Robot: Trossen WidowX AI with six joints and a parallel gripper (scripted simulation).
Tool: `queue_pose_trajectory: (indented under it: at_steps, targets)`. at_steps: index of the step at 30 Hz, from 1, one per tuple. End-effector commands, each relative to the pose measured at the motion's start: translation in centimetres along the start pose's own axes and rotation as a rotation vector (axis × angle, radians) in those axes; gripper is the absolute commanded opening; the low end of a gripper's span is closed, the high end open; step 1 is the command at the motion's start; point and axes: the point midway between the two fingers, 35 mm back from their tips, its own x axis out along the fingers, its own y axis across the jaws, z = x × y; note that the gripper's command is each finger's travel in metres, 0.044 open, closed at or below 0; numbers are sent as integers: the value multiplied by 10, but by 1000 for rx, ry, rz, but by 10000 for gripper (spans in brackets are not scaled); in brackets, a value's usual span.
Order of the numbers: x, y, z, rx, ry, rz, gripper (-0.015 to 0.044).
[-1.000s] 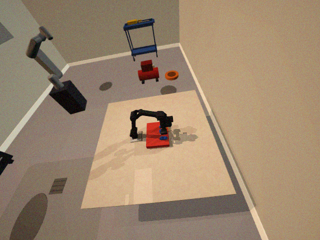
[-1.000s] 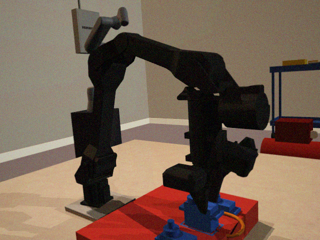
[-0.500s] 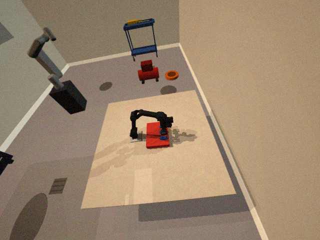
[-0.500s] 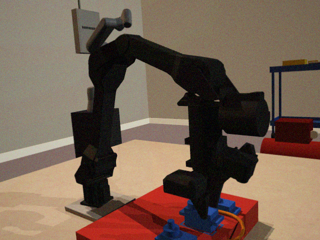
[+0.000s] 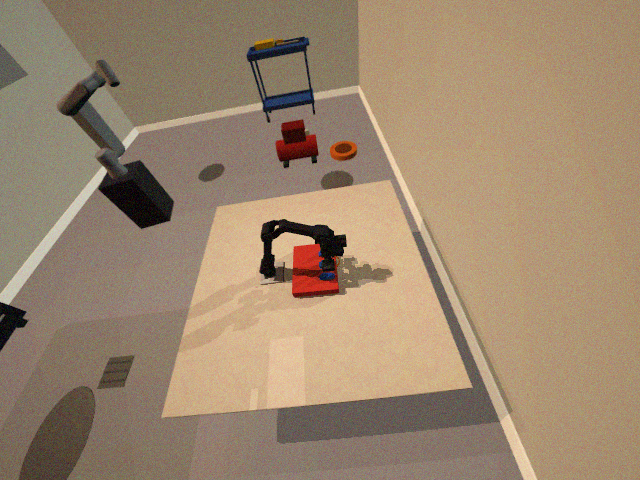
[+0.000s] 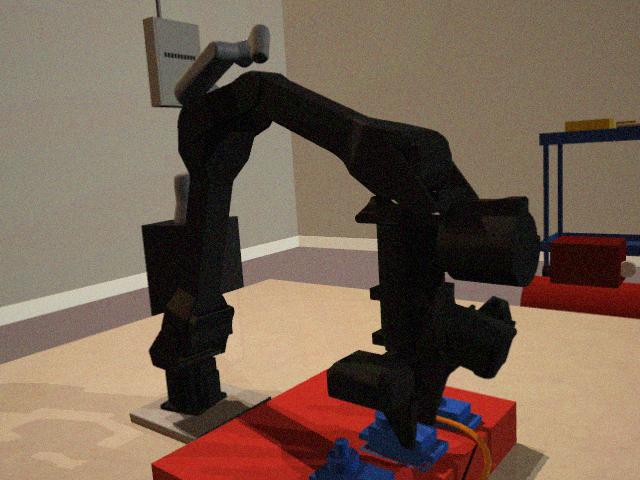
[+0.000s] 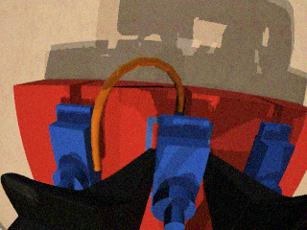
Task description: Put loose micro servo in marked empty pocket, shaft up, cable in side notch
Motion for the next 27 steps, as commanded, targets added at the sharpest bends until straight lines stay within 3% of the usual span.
queue_pose_trajectory:
  at_steps: [1, 9, 16, 27]
  targets:
    - [4, 0, 0, 2, -1, 0, 0]
    - [10, 0, 0, 2, -1, 0, 0]
    - [7, 0, 0, 2, -1, 0, 184]
    - [-28, 0, -6, 2, 0, 0, 187]
